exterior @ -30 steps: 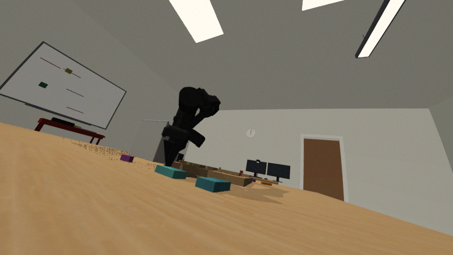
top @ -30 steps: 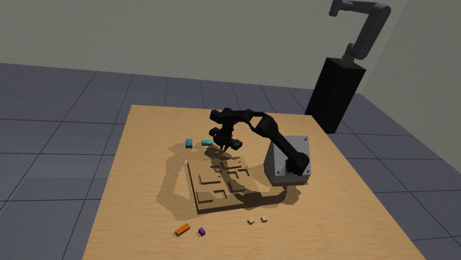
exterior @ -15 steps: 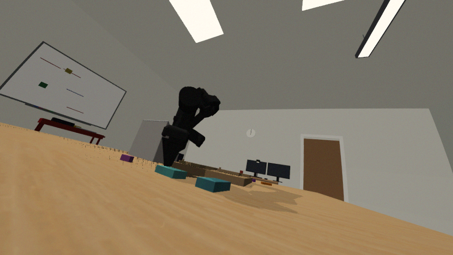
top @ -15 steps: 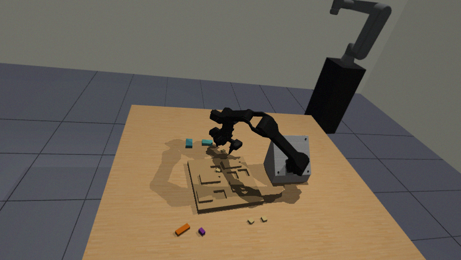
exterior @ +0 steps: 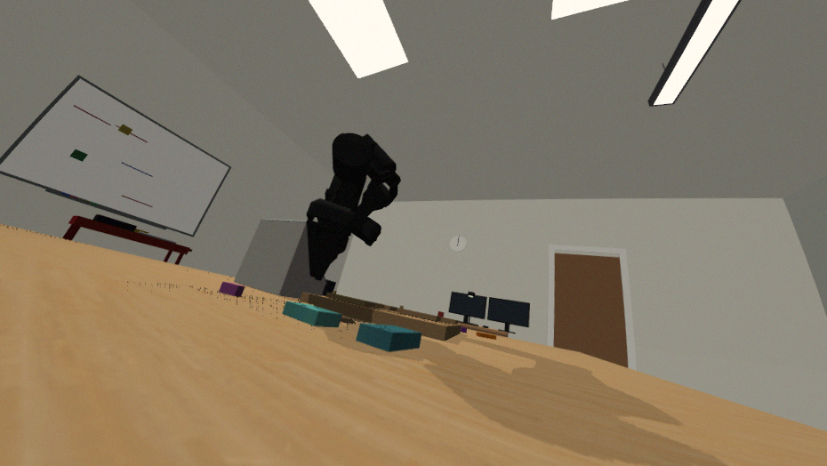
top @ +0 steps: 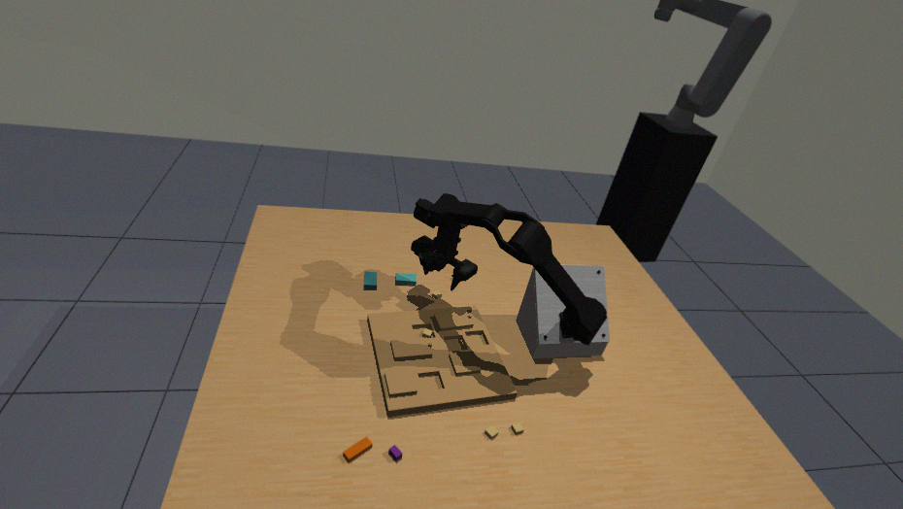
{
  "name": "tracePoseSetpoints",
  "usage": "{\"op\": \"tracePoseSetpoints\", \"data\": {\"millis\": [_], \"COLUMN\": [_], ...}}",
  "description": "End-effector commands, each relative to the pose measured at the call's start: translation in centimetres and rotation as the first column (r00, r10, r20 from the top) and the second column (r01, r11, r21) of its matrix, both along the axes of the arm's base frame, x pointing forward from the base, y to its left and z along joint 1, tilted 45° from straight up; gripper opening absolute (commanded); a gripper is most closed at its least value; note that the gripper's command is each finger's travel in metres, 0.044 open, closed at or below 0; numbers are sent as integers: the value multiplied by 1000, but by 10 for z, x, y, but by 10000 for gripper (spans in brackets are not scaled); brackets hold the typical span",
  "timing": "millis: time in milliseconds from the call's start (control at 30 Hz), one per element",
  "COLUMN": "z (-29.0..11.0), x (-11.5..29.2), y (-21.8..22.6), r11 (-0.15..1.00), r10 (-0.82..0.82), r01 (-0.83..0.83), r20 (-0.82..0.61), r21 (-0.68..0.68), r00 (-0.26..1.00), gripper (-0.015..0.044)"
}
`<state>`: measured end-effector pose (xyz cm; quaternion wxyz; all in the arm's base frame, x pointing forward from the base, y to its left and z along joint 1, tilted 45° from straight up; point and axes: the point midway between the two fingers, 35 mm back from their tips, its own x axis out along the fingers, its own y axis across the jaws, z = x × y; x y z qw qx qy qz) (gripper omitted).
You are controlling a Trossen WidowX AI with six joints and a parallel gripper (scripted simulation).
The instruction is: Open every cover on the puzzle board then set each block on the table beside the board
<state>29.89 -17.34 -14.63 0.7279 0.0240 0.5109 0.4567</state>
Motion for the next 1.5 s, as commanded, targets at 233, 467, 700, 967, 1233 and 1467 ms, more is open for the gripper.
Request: {"op": "tracePoseSetpoints", "data": {"millis": [233, 467, 700, 967, 1233, 1467], "z": [24, 41, 67, 98, 128, 134], "x": [-4, 10, 29, 45, 54, 56], "y": [-21, -8, 16, 48, 83, 91], "r11": [1000, 991, 938, 827, 663, 630], "r10": [6, -133, -336, -524, -643, -654], "r01": [-6, 134, 343, 549, 701, 719], "r20": [1, -131, -328, -523, -678, -699], "r21": [-3, -4, -38, -123, -262, -292], "r00": [1000, 982, 883, 672, 355, 290], "gripper": [440, 282, 99, 0, 0, 0]}}
